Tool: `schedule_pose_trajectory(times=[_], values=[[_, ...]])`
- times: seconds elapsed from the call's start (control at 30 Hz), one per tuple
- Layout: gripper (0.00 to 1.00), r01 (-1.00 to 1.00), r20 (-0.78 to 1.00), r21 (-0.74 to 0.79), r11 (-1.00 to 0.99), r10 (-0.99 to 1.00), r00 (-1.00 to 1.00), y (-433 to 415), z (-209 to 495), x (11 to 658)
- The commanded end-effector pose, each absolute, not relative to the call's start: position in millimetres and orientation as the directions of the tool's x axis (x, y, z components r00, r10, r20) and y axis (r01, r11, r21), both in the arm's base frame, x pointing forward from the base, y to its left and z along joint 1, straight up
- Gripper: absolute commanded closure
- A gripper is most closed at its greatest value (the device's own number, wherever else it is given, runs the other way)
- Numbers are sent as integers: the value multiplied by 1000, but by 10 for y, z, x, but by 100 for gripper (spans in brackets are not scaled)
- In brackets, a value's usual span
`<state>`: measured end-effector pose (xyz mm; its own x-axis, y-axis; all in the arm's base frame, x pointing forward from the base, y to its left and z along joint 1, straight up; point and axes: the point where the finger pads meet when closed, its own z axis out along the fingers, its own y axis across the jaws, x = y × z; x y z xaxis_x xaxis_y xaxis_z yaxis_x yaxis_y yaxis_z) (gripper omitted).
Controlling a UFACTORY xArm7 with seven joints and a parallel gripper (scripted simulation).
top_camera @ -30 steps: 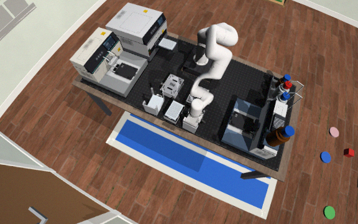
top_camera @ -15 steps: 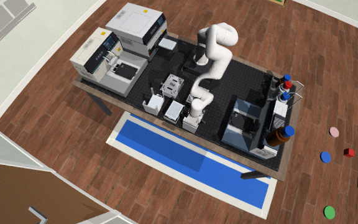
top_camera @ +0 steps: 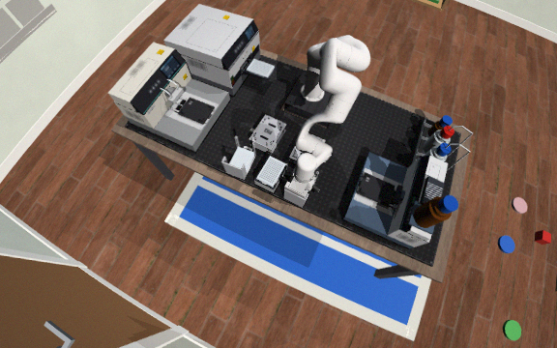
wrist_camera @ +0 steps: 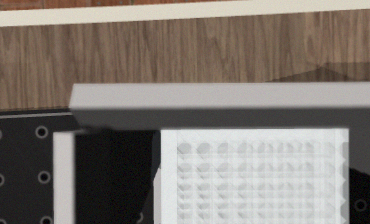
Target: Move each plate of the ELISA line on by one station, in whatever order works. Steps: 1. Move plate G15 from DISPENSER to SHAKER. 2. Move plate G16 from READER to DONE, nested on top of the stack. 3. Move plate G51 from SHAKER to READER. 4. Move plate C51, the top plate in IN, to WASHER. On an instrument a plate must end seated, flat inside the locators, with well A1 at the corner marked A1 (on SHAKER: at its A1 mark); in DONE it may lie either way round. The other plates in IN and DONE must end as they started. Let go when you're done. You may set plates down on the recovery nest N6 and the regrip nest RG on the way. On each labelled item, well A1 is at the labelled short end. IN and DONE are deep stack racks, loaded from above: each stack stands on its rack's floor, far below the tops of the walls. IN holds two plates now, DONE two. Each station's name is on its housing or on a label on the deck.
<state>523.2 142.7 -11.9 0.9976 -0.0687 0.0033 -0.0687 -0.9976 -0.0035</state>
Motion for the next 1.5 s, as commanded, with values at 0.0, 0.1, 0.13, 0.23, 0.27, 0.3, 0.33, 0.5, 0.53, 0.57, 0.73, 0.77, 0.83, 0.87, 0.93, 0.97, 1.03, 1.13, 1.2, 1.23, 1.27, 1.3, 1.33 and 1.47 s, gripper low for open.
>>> schedule_pose_trajectory(times=[0.0, 0.1, 0.13, 0.23, 0.27, 0.3, 0.33, 0.5, 0.53, 0.57, 0.73, 0.77, 0.83, 0.87, 0.93, 0.97, 1.03, 1.13, 1.2, 1.23, 1.27, 1.3, 1.33, 1.47], values=[[100, -69, 8, -5, -998, -69, 998, 1430, -99, 5251], [100, -69, 8, -5, -998, -69, 998, 1430, -99, 5250], [100, -69, 8, -5, -998, -69, 998, 1430, -99, 5250], [100, -69, 8, -5, -998, -69, 998, 1430, -99, 5251], [100, -69, 8, -5, -998, -69, 998, 1430, -99, 5251], [100, -69, 8, -5, -998, -69, 998, 1430, -99, 5251], [100, -69, 8, -5, -998, -69, 998, 1430, -99, 5251], [100, -69, 8, -5, -998, -69, 998, 1430, -99, 5251], [100, -69, 8, -5, -998, -69, 998, 1430, -99, 5251], [100, -69, 8, -5, -998, -69, 998, 1430, -99, 5251], [100, -69, 8, -5, -998, -69, 998, 1430, -99, 5251], [100, -69, 8, -5, -998, -69, 998, 1430, -99, 5251], [100, -69, 8, -5, -998, -69, 998, 1430, -99, 5251], [100, -69, 8, -5, -998, -69, 998, 1430, -99, 5251], [100, -69, 8, -5, -998, -69, 998, 1430, -99, 5251], [100, -69, 8, -5, -998, -69, 998, 1430, -99, 5251], [100, -69, 8, -5, -998, -69, 998, 1430, -96, 5250], [100, -69, 8, -5, -998, -69, 998, 1430, -86, 5250], [100, -69, 8, -5, -998, -69, 998, 1430, -86, 5250], [100, -69, 8, -5, -998, -69, 998, 1430, -83, 5250], [100, -69, 8, -5, -998, -69, 998, 1430, -80, 5250], [100, -69, 8, -5, -998, -69, 998, 1430, -76, 5250], [100, -69, 8, -5, -998, -69, 998, 1430, -73, 5250], [100, -69, 8, -5, -998, -69, 998, 1430, -60, 5250]])
